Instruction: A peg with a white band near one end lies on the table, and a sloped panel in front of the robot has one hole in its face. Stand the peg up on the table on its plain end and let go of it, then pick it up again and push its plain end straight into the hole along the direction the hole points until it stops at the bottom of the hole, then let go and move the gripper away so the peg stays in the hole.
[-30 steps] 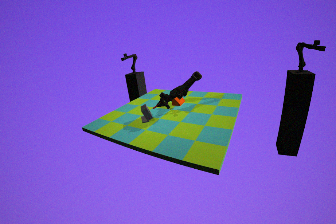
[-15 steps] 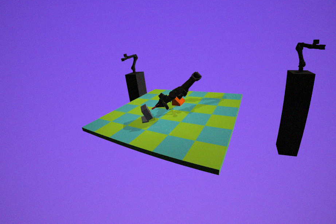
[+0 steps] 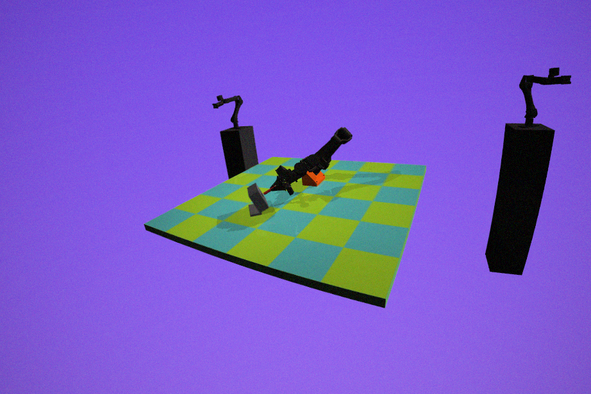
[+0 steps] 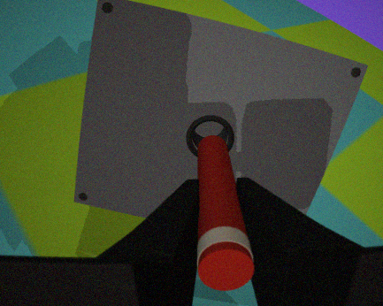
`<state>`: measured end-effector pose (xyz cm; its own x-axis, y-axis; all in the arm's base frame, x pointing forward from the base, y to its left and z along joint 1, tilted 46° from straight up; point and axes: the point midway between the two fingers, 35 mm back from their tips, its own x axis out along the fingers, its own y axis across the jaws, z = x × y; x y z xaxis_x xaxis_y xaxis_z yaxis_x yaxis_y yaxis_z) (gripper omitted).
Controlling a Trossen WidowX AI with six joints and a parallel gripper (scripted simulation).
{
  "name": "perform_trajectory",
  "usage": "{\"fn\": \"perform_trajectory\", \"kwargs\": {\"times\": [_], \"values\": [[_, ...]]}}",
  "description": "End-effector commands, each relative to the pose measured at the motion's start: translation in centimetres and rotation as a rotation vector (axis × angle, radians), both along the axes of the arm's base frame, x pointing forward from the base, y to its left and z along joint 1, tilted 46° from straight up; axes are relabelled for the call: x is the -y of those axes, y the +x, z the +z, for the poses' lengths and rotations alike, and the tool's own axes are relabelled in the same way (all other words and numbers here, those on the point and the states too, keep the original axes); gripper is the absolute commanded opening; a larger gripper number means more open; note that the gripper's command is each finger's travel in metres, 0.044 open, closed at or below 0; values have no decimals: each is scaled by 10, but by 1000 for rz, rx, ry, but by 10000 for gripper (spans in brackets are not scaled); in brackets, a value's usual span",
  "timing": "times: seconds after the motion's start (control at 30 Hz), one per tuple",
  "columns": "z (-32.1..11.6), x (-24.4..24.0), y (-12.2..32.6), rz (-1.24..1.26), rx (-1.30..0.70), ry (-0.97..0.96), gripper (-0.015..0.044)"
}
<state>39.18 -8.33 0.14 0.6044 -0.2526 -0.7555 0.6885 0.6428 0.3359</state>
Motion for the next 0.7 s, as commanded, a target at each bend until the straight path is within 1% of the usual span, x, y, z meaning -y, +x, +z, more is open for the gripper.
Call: {"fn": "perform_trajectory", "kwargs": {"times": [0.0, 0.67], "values": [[-1, 1, 2, 1, 2, -3, 0], [-2, 1, 2, 0, 0, 0, 0]]}}
